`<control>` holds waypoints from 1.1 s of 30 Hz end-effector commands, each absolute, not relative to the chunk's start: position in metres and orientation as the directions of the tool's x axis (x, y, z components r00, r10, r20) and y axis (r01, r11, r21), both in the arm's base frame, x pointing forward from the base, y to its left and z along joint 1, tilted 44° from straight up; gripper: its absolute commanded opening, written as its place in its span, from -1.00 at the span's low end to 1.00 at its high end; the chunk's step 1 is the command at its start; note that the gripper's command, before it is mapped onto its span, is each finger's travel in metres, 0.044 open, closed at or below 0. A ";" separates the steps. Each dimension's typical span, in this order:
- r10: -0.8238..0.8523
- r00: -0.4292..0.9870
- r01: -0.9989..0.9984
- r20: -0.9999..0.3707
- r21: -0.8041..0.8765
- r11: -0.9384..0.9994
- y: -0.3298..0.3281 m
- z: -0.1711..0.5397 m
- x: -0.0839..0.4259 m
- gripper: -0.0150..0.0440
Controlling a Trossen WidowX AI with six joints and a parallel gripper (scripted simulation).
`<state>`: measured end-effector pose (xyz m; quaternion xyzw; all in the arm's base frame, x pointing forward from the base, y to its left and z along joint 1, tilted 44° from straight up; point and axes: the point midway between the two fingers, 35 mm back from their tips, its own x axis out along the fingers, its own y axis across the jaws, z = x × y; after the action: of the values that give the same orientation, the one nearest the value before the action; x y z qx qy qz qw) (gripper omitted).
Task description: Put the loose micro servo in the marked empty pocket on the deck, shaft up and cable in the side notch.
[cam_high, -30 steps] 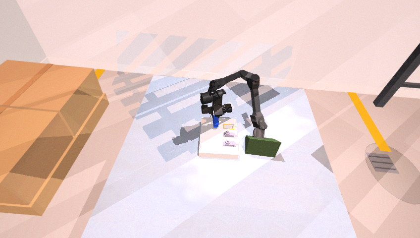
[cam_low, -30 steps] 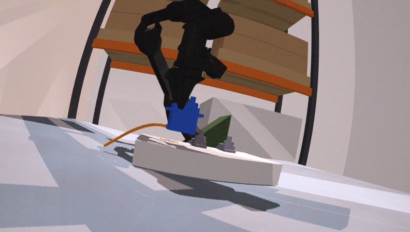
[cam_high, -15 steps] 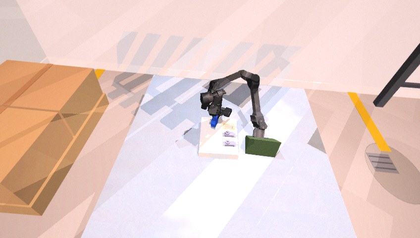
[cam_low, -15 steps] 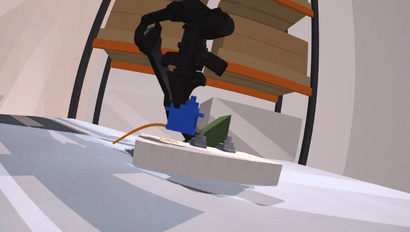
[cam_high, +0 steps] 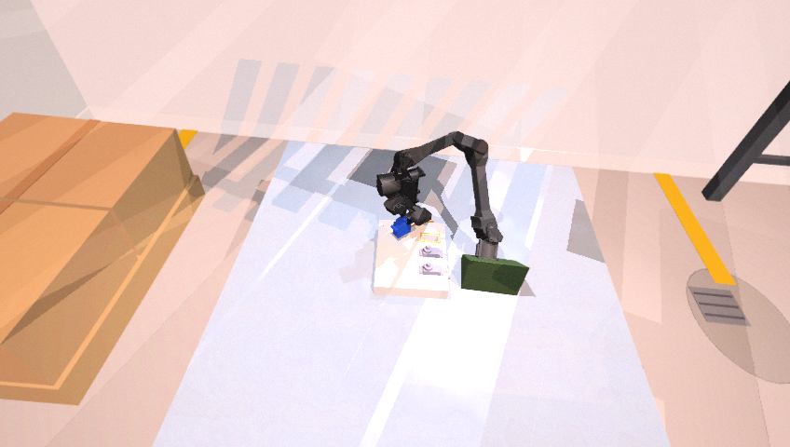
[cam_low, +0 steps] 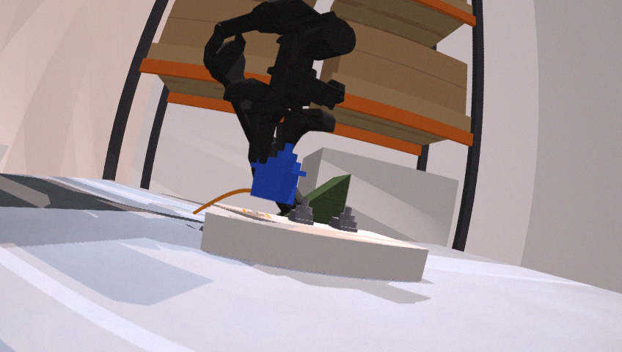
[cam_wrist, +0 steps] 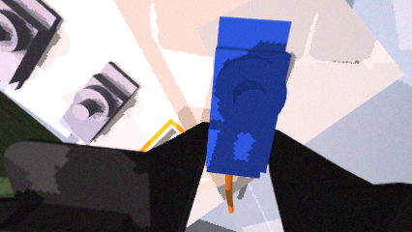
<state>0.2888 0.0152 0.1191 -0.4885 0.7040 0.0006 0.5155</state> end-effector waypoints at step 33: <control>-0.689 0.012 -0.076 -0.724 -0.688 0.722 0.014 0.122 0.248 -0.49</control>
<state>0.2584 0.0121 0.1195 -0.2921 0.6640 -0.2380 0.6459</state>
